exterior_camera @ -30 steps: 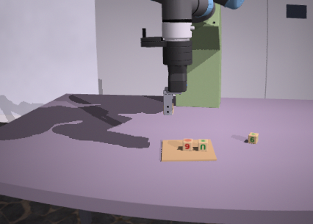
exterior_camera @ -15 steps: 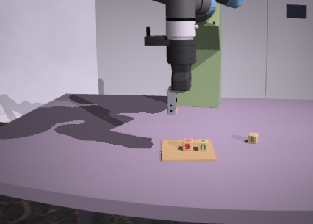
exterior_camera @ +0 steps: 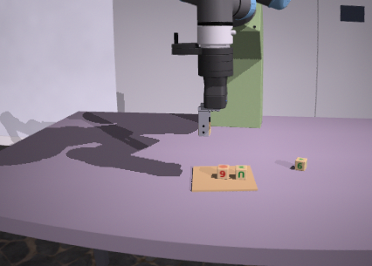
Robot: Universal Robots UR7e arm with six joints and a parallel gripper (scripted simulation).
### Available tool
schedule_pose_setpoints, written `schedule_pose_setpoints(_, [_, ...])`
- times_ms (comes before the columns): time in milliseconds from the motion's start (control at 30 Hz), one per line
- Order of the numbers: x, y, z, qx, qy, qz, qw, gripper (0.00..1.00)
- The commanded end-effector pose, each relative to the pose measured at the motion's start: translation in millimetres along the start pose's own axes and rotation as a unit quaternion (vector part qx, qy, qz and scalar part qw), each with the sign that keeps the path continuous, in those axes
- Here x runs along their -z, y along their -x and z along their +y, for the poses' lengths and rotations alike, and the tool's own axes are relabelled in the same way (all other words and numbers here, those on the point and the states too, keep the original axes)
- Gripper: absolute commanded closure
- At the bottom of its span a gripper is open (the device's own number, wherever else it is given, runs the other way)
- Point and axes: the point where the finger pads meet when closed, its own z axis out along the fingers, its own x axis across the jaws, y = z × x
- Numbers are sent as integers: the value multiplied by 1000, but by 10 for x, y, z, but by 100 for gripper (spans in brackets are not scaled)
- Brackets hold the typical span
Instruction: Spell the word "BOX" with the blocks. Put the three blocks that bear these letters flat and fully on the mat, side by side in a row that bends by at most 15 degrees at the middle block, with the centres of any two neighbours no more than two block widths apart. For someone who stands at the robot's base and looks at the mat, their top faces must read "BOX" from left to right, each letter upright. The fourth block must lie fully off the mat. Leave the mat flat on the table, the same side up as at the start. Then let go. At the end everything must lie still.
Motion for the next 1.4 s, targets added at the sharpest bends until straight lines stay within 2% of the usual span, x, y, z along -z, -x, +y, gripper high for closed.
schedule_pose_setpoints(0, [-14, 3, 1, 0, 0, 0, 1000, 51])
schedule_pose_setpoints(533, [-286, 5, 5, 0, 0, 1, 1000, 51])
schedule_pose_setpoints(1033, [-773, 8, 12, 0, 0, 1, 1000, 51])
schedule_pose_setpoints(1367, [-932, 10, 15, 0, 0, 1, 1000, 51])
